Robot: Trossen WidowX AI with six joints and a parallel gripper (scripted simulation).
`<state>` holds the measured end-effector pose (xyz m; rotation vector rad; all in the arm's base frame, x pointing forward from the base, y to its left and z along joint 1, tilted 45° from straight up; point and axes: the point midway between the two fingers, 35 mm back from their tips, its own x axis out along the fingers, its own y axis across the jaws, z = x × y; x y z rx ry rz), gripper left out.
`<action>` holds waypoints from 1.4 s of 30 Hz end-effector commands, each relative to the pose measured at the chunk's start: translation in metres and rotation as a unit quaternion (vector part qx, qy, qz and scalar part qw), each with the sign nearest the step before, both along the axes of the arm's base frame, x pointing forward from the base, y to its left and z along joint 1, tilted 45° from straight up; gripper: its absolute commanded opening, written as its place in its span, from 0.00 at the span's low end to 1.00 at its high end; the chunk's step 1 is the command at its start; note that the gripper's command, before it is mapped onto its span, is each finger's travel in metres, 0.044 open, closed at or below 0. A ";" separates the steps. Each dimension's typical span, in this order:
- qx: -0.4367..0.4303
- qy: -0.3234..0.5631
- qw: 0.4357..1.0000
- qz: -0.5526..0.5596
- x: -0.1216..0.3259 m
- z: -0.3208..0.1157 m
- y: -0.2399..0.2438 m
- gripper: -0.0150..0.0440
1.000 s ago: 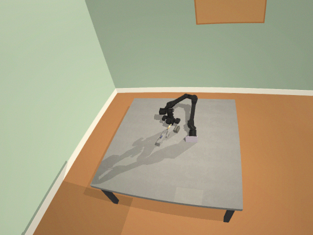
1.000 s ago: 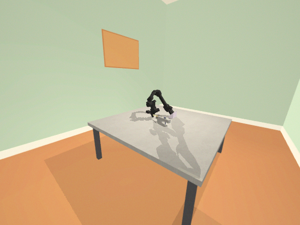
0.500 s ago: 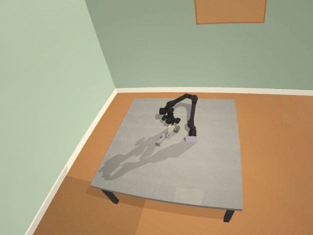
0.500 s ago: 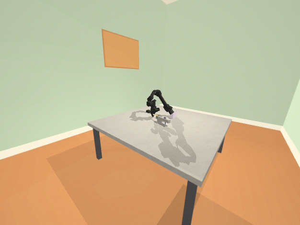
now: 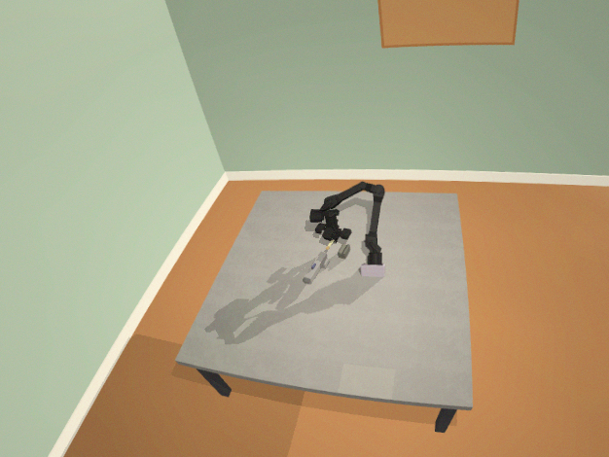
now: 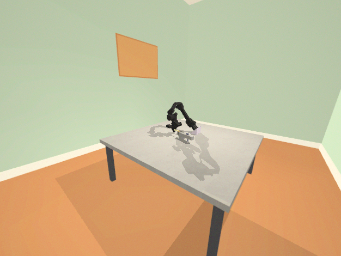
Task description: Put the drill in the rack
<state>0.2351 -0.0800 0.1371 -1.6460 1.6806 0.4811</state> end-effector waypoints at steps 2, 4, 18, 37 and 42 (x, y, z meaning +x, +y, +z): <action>-0.001 -0.003 1.000 0.001 0.000 0.003 0.002 0.25; 0.000 -0.003 1.000 0.001 0.000 0.003 0.003 0.25; 0.000 -0.003 1.000 0.001 -0.001 0.006 0.007 0.25; 0.000 -0.003 1.000 0.001 -0.002 0.012 0.012 0.25; 0.000 -0.003 1.000 0.001 -0.002 0.013 0.013 0.25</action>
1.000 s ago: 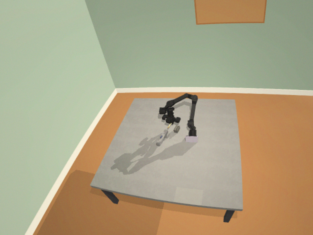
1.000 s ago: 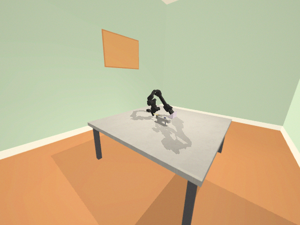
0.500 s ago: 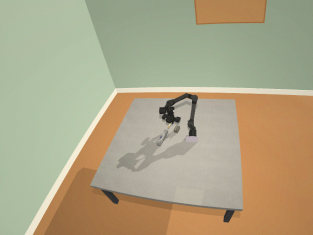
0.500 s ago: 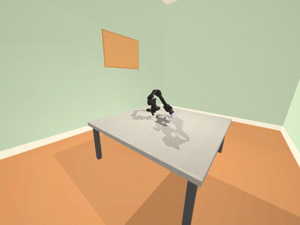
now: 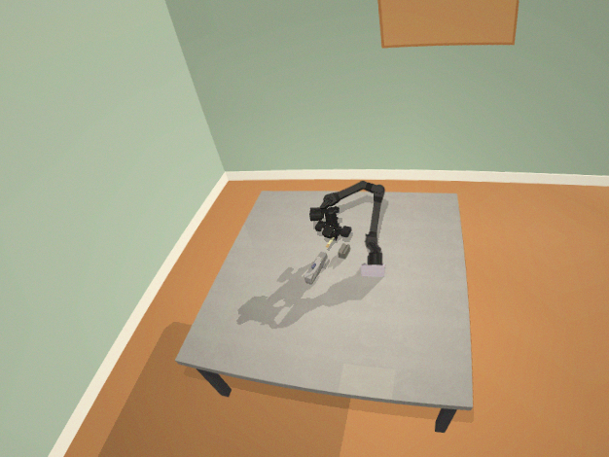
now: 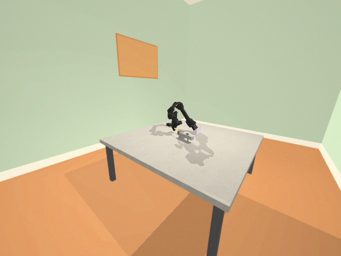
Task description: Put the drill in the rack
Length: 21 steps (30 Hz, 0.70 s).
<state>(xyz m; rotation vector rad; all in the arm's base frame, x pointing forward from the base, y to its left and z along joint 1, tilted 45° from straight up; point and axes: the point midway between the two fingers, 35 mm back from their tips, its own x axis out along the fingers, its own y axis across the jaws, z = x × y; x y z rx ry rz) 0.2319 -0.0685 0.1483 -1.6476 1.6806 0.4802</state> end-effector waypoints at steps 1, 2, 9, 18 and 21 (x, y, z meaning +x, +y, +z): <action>0.001 -0.003 1.000 0.001 0.001 0.002 0.002 0.25; 0.001 -0.003 1.000 0.001 0.001 0.003 0.002 0.25; 0.001 -0.003 1.000 0.001 0.002 0.005 0.004 0.25; 0.001 -0.003 1.000 0.001 0.002 0.007 0.005 0.25; 0.001 -0.003 1.000 0.001 0.003 0.008 0.006 0.25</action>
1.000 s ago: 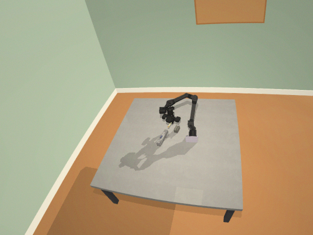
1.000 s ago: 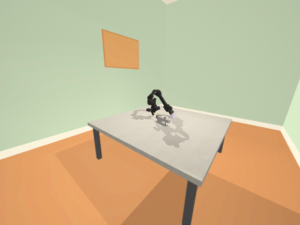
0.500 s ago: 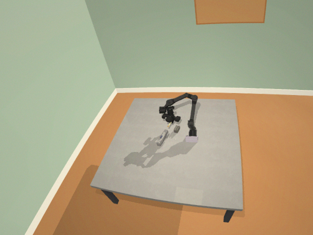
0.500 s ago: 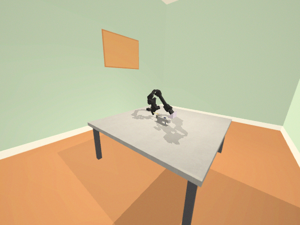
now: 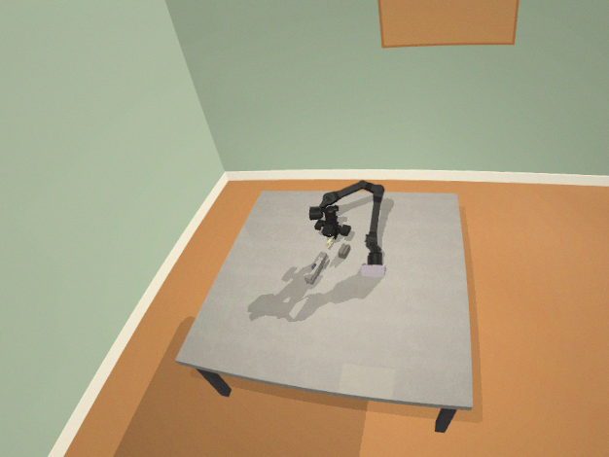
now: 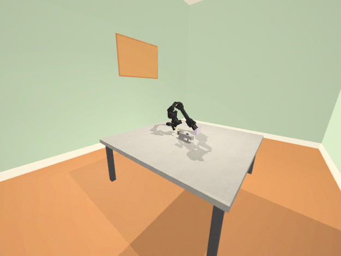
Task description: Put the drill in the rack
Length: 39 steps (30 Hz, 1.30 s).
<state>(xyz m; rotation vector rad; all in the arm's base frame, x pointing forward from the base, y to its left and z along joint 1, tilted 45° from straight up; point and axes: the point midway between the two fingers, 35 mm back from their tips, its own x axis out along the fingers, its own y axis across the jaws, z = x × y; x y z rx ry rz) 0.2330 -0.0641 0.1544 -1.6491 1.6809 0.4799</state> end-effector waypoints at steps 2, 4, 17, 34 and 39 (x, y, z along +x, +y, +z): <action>0.001 -0.003 1.000 0.000 0.002 0.002 0.002 0.25; 0.001 -0.003 1.000 0.000 0.000 0.002 0.002 0.25; 0.001 -0.002 1.000 0.000 -0.024 -0.002 0.000 0.25; 0.001 -0.001 1.000 0.000 -0.053 -0.004 -0.001 0.25; 0.001 -0.001 1.000 0.000 -0.062 -0.005 0.000 0.25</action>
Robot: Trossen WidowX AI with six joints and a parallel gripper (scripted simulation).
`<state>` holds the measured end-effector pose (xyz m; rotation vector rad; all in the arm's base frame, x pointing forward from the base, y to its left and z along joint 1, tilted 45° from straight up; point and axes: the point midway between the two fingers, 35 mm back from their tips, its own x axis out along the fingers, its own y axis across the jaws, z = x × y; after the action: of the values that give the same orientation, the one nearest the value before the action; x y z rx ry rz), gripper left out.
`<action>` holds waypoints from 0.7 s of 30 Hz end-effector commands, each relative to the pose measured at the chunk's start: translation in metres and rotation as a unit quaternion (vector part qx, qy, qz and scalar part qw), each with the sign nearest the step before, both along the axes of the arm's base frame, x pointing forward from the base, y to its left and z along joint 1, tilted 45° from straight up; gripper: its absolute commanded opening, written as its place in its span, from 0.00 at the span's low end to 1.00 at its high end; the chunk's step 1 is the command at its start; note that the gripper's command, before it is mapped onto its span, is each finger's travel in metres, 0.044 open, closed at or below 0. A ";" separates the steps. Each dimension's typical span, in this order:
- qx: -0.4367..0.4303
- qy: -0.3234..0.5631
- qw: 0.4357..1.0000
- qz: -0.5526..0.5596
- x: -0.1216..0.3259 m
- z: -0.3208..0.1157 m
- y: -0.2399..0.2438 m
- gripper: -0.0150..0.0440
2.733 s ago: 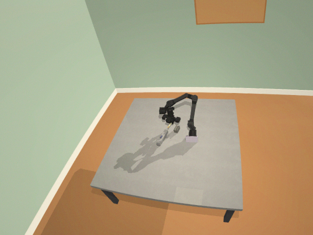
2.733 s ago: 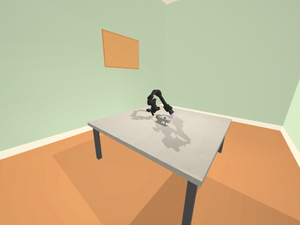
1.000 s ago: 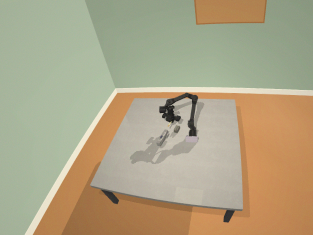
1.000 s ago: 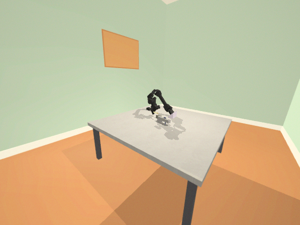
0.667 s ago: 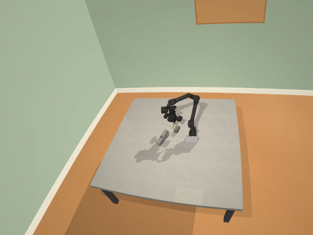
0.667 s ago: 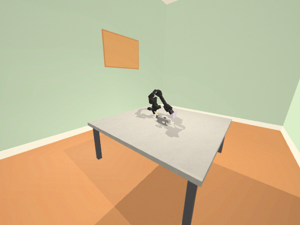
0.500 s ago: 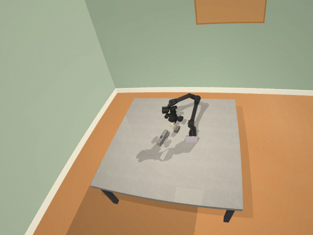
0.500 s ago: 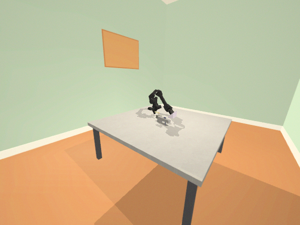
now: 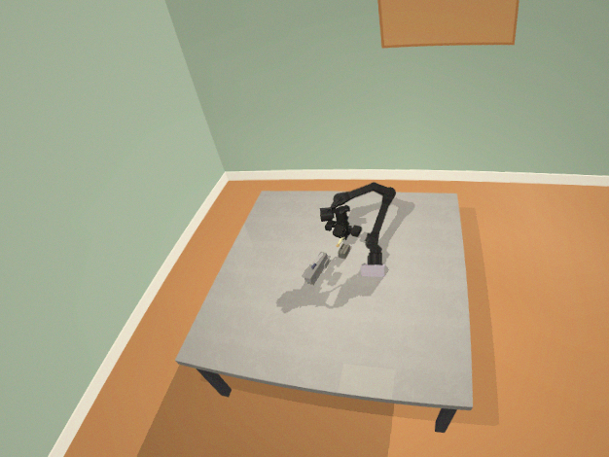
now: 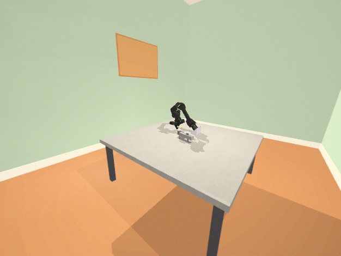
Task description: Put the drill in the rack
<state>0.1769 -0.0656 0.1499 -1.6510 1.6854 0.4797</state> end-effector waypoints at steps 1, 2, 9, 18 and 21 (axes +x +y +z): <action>0.003 -0.002 1.000 0.001 -0.007 0.000 0.001 0.25; 0.003 -0.002 1.000 0.001 -0.009 0.000 0.002 0.25; 0.003 -0.002 1.000 0.001 -0.012 -0.003 -0.001 0.25; 0.003 -0.003 1.000 0.001 -0.011 -0.017 -0.014 0.25; 0.002 -0.003 1.000 0.001 -0.011 -0.018 -0.014 0.25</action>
<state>0.1655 -0.0777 0.1330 -1.6440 1.6848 0.4858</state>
